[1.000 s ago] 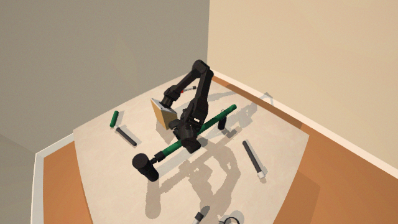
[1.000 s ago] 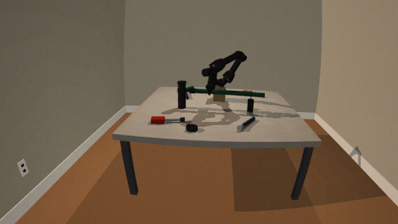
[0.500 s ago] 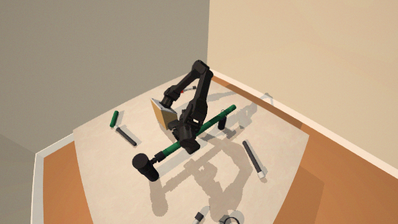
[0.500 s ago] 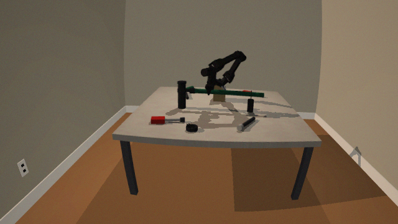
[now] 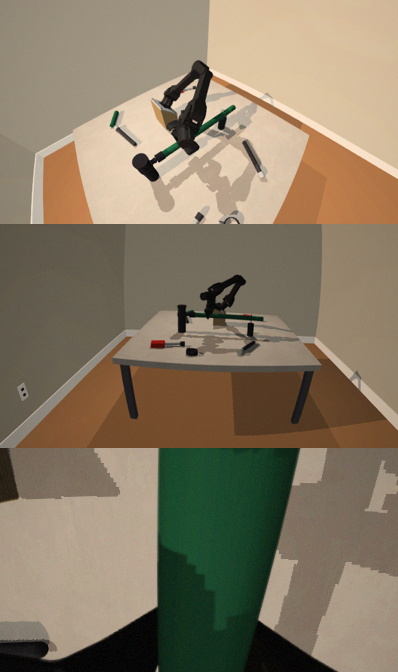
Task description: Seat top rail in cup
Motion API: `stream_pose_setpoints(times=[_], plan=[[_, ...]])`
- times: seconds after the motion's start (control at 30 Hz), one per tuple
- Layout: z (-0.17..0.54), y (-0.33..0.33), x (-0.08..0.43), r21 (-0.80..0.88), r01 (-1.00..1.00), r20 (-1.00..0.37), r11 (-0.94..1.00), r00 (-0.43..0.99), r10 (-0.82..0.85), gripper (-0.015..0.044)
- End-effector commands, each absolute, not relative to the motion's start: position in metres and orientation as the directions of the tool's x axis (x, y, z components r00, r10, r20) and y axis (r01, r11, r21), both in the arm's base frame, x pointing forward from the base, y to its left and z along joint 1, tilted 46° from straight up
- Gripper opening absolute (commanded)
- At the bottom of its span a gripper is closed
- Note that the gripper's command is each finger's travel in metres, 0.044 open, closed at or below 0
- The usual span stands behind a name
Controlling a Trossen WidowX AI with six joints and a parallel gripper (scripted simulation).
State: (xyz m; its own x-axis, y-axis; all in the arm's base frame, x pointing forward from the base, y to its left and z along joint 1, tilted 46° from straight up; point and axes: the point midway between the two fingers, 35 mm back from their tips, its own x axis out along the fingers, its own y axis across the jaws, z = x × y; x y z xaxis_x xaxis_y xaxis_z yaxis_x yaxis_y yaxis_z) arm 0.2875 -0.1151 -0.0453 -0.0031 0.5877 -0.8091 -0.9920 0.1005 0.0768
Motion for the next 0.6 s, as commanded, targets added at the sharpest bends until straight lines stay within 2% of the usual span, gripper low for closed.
stream_pose_setpoints(times=[0.0, 0.3, 0.57], plan=[[-0.0452, -0.1241, 0.2907, 0.065, -0.991, -0.821, 0.113, 0.012, 0.572, 0.0], [-0.0456, -0.1154, 0.2875, 0.077, -0.992, -0.809, 0.101, -0.003, 0.588, 0.0], [-0.0456, -0.1154, 0.2875, 0.077, -0.992, -0.809, 0.101, -0.003, 0.588, 0.021]])
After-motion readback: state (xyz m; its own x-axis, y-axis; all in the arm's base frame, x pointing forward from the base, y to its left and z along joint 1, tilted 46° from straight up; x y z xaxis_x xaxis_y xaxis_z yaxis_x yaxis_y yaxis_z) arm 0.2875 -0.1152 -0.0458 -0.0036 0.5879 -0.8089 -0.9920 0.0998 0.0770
